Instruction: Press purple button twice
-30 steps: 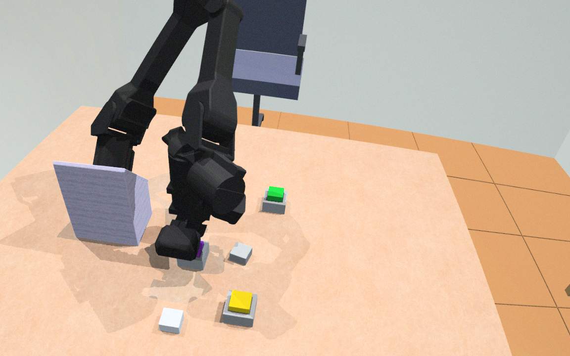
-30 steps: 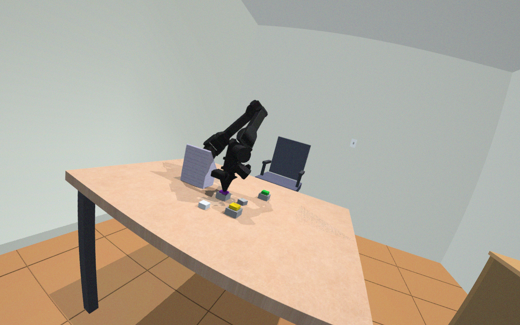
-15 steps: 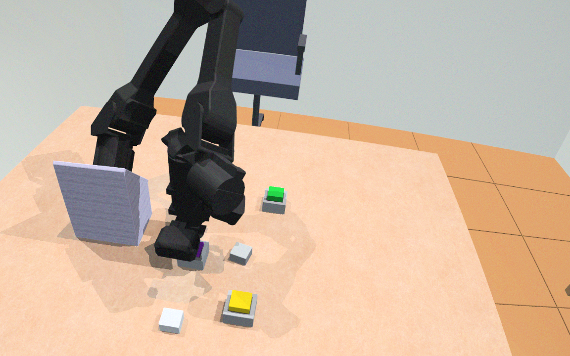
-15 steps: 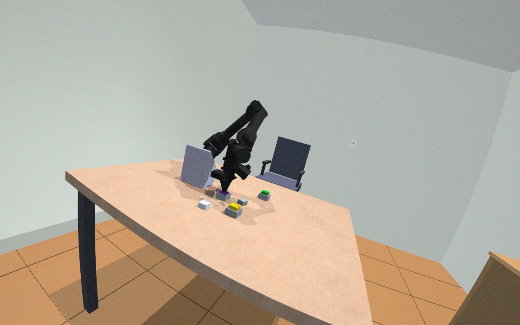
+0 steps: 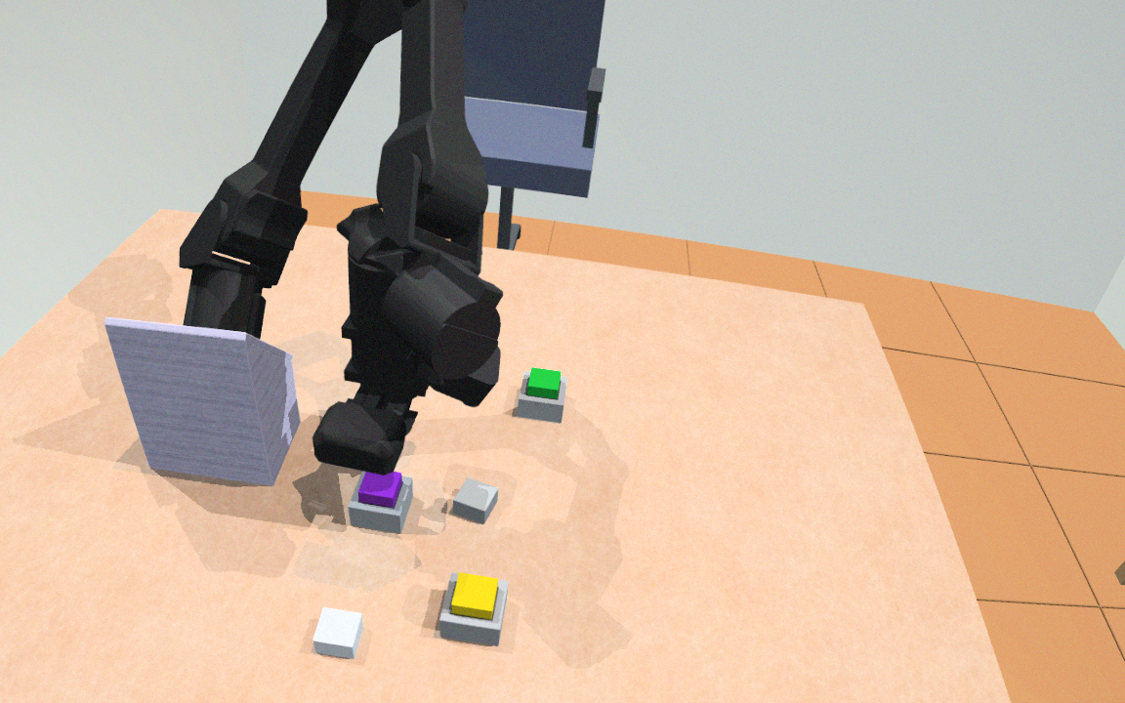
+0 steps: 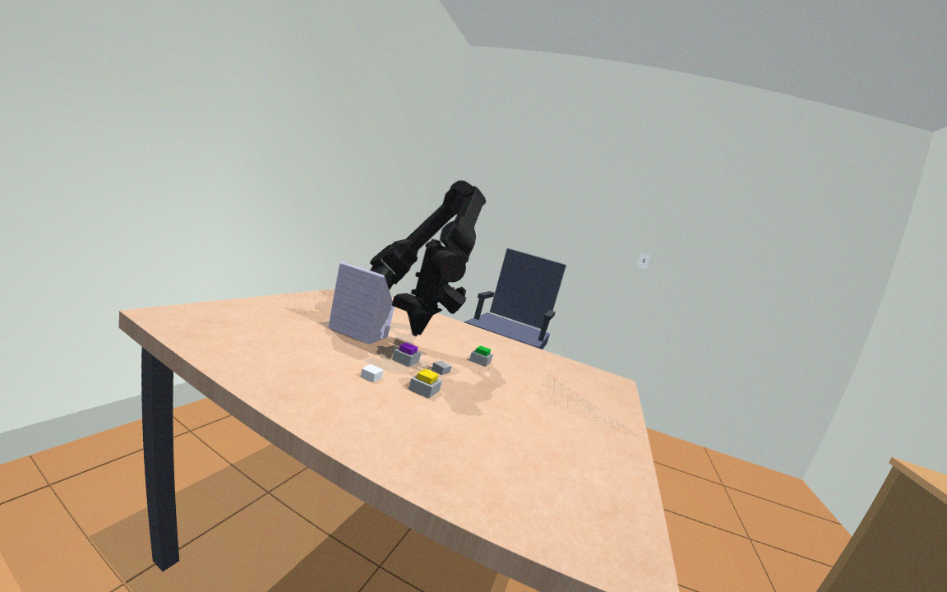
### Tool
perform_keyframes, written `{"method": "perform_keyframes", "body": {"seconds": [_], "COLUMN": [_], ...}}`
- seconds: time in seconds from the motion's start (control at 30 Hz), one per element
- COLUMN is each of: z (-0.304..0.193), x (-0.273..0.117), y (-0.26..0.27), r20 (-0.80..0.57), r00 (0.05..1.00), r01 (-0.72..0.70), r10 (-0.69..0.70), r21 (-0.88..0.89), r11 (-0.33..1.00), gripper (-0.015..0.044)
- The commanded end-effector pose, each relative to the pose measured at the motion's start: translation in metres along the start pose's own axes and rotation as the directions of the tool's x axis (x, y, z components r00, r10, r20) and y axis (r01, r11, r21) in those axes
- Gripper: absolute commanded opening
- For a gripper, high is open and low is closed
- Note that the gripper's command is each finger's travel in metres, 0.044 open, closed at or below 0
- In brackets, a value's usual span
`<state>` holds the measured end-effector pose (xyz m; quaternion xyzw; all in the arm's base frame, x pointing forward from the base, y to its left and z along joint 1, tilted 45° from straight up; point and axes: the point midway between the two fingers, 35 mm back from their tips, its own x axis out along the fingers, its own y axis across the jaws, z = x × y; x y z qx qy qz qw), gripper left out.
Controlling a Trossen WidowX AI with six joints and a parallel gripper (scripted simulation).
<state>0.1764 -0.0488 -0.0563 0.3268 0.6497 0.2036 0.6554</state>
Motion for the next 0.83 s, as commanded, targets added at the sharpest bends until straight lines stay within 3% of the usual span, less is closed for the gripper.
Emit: {"method": "perform_keyframes", "body": {"seconds": [0.0,0.3,0.5,0.8], "z": [0.044,0.07,0.053,0.052], "x": [-0.024,-0.05,-0.062,-0.063], "y": [0.047,0.17,0.249,0.252], "r20": [0.023,0.031,0.017,0.016], "r00": [0.999,0.999,1.0,1.0], "r01": [0.039,0.026,-0.015,-0.017], "r10": [-0.038,-0.025,0.016,0.018], "r21": [-0.016,-0.021,-0.029,-0.029], "r11": [0.999,0.999,0.999,0.999], "gripper": [0.0177,0.04,0.04,0.04]}}
